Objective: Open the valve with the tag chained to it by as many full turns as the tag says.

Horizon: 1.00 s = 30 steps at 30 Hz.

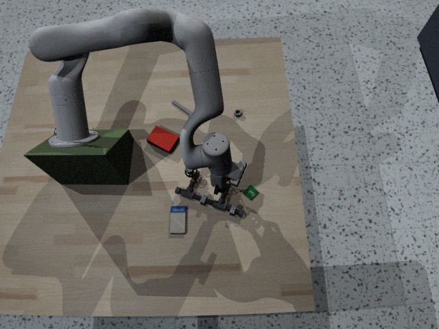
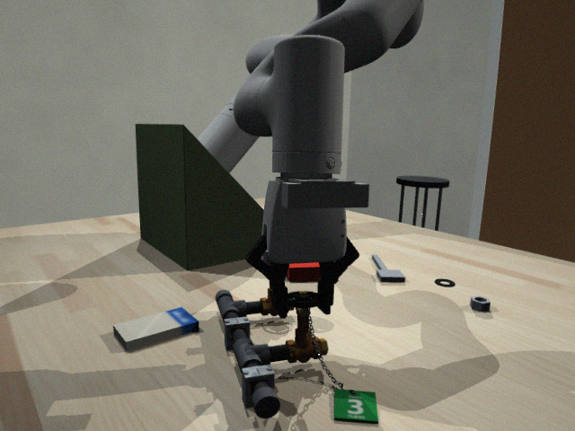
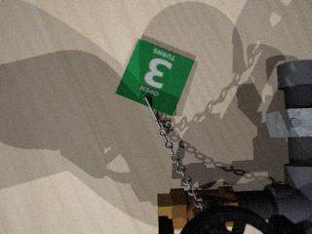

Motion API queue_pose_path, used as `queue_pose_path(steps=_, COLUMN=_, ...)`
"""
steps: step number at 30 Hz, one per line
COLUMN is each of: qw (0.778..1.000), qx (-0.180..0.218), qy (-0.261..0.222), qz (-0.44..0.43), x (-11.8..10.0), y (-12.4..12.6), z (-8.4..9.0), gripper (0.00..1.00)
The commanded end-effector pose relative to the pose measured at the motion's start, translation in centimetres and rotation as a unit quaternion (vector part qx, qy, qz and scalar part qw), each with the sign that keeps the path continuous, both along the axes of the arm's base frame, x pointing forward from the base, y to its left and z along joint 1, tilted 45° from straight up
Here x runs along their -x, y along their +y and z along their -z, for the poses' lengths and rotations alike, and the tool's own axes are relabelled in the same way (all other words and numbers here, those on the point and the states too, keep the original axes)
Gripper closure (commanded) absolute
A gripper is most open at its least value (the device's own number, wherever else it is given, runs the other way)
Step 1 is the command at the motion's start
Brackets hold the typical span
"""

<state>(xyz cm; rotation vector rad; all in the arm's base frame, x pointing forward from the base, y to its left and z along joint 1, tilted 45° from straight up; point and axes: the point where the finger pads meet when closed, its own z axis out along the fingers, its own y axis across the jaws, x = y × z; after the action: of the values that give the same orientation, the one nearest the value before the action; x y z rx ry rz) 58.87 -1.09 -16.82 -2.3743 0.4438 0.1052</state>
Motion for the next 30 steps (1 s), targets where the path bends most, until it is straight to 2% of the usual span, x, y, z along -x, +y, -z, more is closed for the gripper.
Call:
queue_pose_path(steps=1, qw=0.99, qx=0.007, qy=-0.104, qz=-0.093, x=-0.08, y=-0.07, z=-0.07, gripper=1.0)
queue_pose_path(steps=2, qw=0.986, qx=0.009, qy=-0.121, qz=-0.112, x=-0.08, y=-0.07, z=-0.07, gripper=1.0)
queue_pose_path(steps=4, qw=0.986, qx=0.009, qy=-0.121, qz=-0.112, x=-0.08, y=-0.07, z=-0.07, gripper=1.0)
queue_pose_path(steps=5, qw=0.971, qx=0.013, qy=-0.172, qz=-0.162, x=-0.08, y=-0.07, z=-0.07, gripper=1.0)
queue_pose_path(steps=11, qw=0.937, qx=0.021, qy=-0.25, qz=-0.245, x=-0.08, y=-0.07, z=-0.07, gripper=1.0)
queue_pose_path(steps=15, qw=0.928, qx=0.022, qy=-0.265, qz=-0.262, x=-0.08, y=-0.07, z=-0.07, gripper=1.0)
queue_pose_path(steps=21, qw=0.926, qx=0.022, qy=-0.268, qz=-0.265, x=-0.08, y=-0.07, z=-0.07, gripper=1.0)
queue_pose_path(steps=22, qw=0.926, qx=0.022, qy=-0.268, qz=-0.265, x=-0.08, y=-0.07, z=-0.07, gripper=0.0)
queue_pose_path(steps=30, qw=0.926, qx=0.022, qy=-0.268, qz=-0.265, x=-0.08, y=-0.07, z=-0.07, gripper=0.0)
